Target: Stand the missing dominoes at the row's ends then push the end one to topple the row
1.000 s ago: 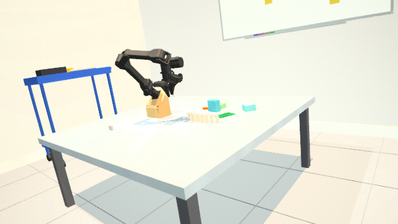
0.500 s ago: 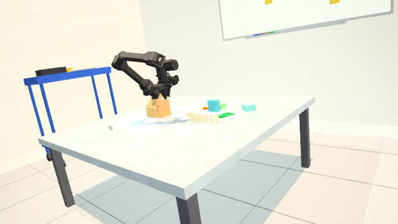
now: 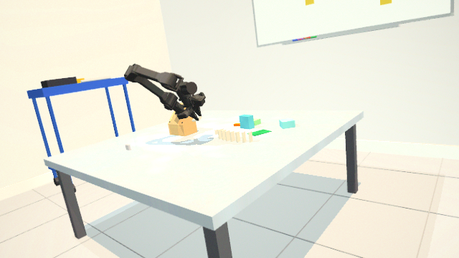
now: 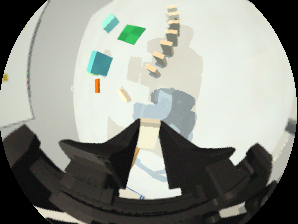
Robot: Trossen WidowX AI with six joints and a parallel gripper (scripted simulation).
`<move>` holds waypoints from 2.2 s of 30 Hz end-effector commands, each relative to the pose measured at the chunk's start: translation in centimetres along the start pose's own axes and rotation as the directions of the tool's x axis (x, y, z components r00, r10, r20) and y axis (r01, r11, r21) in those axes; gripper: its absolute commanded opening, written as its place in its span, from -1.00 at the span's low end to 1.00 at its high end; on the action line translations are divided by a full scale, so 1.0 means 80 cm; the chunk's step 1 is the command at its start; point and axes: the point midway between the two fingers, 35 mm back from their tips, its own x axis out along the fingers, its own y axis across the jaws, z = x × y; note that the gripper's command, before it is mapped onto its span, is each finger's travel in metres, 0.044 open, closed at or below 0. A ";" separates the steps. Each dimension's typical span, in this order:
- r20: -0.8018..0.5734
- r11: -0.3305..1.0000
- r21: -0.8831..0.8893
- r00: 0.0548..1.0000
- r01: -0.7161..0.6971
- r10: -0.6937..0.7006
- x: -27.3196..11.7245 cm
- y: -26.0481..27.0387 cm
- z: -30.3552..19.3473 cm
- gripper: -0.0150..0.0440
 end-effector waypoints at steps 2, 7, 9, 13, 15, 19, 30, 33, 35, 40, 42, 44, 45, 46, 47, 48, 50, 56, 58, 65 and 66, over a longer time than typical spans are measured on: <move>0.110 0.996 0.014 0.990 -0.091 0.089 0.011 0.001 0.002 -0.13; 0.223 0.987 0.009 0.963 -0.160 0.154 0.020 -0.001 0.006 -0.13; 0.270 0.984 0.002 0.947 -0.180 0.173 0.022 -0.002 0.008 -0.13; 0.367 0.978 -0.017 0.908 -0.209 0.201 0.025 -0.005 0.011 -0.13; 0.415 0.976 -0.030 0.885 -0.217 0.210 0.025 -0.007 0.012 -0.13; 0.510 0.974 -0.057 0.832 -0.219 0.217 0.024 -0.013 0.014 -0.13; 0.738 0.982 -0.136 0.648 -0.129 0.187 0.011 -0.029 0.011 -0.13; 0.789 0.985 -0.153 0.590 -0.081 0.171 0.005 -0.034 0.008 -0.13; 0.820 0.986 -0.162 0.550 -0.044 0.160 0.000 -0.036 0.005 -0.13; 0.884 0.982 -0.177 0.449 0.063 0.131 -0.012 -0.040 -0.004 -0.13; 0.905 0.977 -0.179 0.408 0.111 0.120 -0.017 -0.041 -0.009 -0.13; 0.924 0.970 -0.180 0.367 0.162 0.110 -0.022 -0.042 -0.014 -0.13; 0.932 0.966 -0.179 0.347 0.188 0.105 -0.025 -0.042 -0.016 -0.13; 0.940 0.960 -0.178 0.327 0.214 0.101 -0.027 -0.042 -0.019 -0.13; 0.947 0.954 -0.176 0.307 0.241 0.097 -0.030 -0.041 -0.022 -0.13; 0.953 0.947 -0.174 0.287 0.268 0.094 -0.033 -0.041 -0.024 -0.13; 0.965 0.931 -0.168 0.248 0.324 0.088 -0.038 -0.039 -0.030 -0.13; 0.976 0.906 -0.159 0.202 0.393 0.084 -0.045 -0.036 -0.038 -0.13; 0.976 0.906 -0.159 0.202 0.393 0.084 -0.045 -0.036 -0.038 -0.13; 0.976 0.906 -0.159 0.202 0.393 0.084 -0.045 -0.036 -0.038 -0.13; 0.976 0.906 -0.159 0.202 0.393 0.084 -0.045 -0.036 -0.038 -0.13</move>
